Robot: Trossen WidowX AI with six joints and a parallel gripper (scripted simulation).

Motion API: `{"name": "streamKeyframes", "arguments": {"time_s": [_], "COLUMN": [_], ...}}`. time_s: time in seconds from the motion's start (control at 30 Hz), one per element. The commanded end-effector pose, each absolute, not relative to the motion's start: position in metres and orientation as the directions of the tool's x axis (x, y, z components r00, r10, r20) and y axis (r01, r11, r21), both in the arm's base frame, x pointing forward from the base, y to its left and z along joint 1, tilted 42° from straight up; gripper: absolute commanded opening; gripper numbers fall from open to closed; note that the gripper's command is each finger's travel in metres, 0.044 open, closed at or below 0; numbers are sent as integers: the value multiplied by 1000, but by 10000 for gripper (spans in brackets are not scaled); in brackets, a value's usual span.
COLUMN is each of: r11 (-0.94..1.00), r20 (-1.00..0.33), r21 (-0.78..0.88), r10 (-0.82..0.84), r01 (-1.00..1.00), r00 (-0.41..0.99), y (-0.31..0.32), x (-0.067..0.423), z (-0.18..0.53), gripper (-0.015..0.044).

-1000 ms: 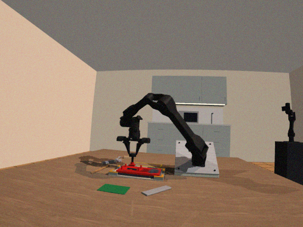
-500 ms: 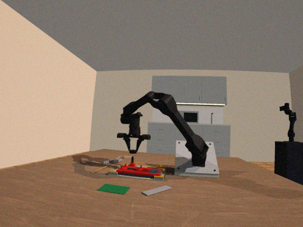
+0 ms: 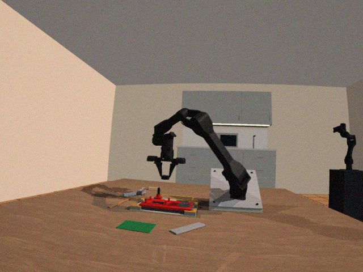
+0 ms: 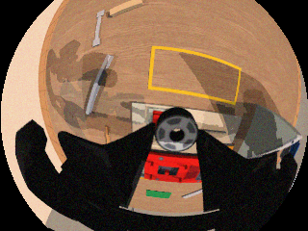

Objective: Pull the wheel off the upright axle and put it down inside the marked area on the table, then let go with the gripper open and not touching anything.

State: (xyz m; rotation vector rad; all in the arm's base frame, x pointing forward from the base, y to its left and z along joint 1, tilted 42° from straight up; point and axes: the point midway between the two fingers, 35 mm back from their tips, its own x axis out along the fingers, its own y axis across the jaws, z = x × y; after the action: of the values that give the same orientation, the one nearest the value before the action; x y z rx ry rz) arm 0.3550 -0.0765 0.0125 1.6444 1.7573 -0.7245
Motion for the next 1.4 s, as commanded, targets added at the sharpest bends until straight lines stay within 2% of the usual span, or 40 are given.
{"name": "streamKeyframes", "arguments": {"time_s": [0.0,0.43,1.37], "r11": [82,87,87], "r20": [-753,-751,-749], "r21": [14,14,16], "r10": [657,659,661], "r01": [997,996,996], "r00": [-44,-47,-46], "y": [-93,-124,-56], "x": [342,315,311], "z": [-2,-28,-105], "gripper": [0,0,0]}}
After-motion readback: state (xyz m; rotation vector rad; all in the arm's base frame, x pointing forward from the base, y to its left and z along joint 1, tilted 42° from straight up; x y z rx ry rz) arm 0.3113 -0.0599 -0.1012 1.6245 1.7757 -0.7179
